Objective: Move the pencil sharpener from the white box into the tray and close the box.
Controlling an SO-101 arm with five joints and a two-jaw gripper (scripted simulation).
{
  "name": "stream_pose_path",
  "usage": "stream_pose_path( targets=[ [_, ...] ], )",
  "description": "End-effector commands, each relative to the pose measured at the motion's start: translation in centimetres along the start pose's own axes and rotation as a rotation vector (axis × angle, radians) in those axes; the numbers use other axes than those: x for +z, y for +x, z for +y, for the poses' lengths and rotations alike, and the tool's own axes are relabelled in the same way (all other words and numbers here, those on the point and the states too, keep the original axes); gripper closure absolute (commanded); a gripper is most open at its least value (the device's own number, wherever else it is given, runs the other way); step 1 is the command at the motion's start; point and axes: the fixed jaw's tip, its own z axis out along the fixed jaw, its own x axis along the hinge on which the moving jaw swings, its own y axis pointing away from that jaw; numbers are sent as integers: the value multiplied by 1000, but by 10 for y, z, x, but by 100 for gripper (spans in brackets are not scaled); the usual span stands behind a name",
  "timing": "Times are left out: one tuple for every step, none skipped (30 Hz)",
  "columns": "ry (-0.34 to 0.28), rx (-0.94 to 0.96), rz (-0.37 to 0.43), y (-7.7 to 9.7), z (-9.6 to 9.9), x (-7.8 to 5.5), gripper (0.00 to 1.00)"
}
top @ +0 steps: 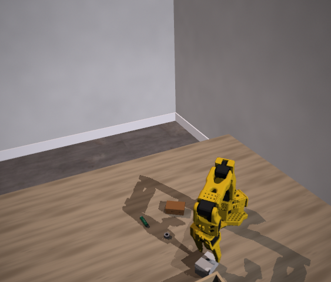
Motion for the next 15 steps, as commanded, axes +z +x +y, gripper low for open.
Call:
stream_pose_path(
  targets=[
    [18, 0, 63, 5, -3, -16, 70],
    [18, 0, 63, 5, -3, -16, 70],
    [18, 0, 63, 5, -3, -17, 70],
    [18, 0, 63, 5, -3, -17, 70],
    [18, 0, 63, 4, -3, -18, 70],
    [18, 0, 63, 4, -3, -18, 70],
    [18, 0, 63, 4, -3, -18, 70],
    [18, 0, 63, 4, -3, -18, 70],
    [18, 0, 63, 4, -3, -18, 70],
    [18, 0, 63, 4, -3, -18, 70],
    [18, 0, 63, 4, -3, -18, 70],
    [18, 0, 63, 4, -3, -18, 70],
    [18, 0, 63, 4, -3, -18, 70],
    [18, 0, 63, 4, -3, -18, 70],
    [18, 0, 63, 4, -3, -18, 70]
  ],
)
